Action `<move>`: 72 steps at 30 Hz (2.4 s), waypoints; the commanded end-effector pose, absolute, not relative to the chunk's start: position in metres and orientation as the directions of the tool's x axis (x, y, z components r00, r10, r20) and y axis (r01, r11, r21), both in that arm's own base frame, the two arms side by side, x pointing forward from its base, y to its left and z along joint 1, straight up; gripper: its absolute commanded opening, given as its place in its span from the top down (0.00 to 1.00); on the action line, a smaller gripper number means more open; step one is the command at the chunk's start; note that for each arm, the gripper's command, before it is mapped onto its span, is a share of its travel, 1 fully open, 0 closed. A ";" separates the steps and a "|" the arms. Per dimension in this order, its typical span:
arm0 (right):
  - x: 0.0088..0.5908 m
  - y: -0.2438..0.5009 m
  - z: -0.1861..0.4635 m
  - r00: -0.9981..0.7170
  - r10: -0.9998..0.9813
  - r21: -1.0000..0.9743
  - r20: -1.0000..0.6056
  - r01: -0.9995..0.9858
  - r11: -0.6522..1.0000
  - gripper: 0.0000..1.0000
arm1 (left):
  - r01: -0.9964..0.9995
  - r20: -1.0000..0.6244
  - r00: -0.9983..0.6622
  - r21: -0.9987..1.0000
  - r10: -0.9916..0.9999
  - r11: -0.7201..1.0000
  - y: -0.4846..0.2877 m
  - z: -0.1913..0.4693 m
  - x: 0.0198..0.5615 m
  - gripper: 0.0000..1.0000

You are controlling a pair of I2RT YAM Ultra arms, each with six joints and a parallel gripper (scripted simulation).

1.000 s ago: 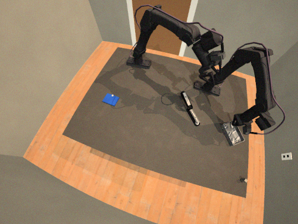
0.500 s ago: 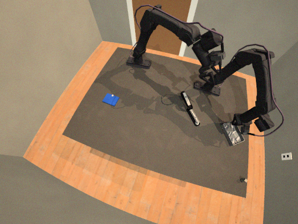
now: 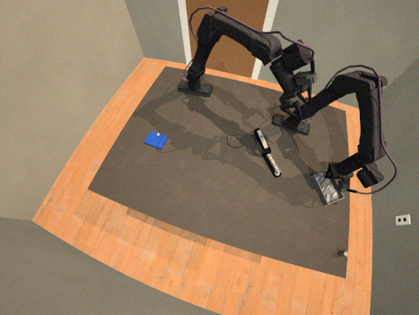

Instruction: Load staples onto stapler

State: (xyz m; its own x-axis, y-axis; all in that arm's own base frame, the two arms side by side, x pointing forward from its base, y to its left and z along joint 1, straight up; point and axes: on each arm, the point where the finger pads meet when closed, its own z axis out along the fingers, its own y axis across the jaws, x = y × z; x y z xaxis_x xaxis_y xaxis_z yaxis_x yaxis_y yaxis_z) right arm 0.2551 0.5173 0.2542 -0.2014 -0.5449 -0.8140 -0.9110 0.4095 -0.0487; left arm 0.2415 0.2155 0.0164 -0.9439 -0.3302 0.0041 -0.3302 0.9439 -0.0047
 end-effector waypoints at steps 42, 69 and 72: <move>0.255 0.520 0.273 -0.181 -0.519 -0.054 -0.836 -0.913 0.405 0.00 | -0.331 -0.010 -0.944 0.004 -0.331 0.944 0.217 0.002 0.242 0.99; 0.259 0.507 0.282 -0.175 -0.488 -0.055 -0.855 -0.905 0.422 0.00 | -0.333 -0.017 -0.943 0.007 -0.333 0.943 0.218 0.067 0.244 0.94; 0.258 0.488 0.283 -0.179 -0.478 -0.055 -0.860 -0.898 0.435 0.00 | -0.333 -0.017 -0.943 0.007 -0.333 0.943 0.218 0.067 0.244 0.94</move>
